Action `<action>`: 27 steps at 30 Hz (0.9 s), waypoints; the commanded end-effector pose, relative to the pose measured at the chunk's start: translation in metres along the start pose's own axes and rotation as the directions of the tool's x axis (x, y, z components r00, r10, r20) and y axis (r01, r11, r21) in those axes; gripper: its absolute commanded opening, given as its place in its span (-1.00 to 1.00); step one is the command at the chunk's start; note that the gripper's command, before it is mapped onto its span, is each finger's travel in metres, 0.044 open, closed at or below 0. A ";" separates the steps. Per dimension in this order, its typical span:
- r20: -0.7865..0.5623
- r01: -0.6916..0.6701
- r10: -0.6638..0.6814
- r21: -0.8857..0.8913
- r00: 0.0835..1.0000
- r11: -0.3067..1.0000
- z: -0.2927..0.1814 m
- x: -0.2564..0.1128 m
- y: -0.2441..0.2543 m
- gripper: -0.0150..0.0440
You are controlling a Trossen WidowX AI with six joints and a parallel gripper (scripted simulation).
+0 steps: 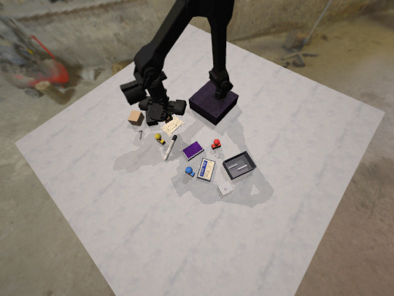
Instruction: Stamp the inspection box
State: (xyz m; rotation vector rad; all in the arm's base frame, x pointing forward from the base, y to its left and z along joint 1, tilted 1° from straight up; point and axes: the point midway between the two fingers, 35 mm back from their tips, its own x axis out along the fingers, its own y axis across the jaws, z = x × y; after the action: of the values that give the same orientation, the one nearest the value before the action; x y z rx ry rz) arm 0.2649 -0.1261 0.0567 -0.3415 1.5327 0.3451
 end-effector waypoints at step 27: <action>0.000 0.002 -0.002 -0.003 1.000 1.000 0.001 0.020 -0.001 -0.49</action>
State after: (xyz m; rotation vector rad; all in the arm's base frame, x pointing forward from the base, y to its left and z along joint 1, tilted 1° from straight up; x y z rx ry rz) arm 0.2660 -0.1266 0.0387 -0.3416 1.5327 0.3451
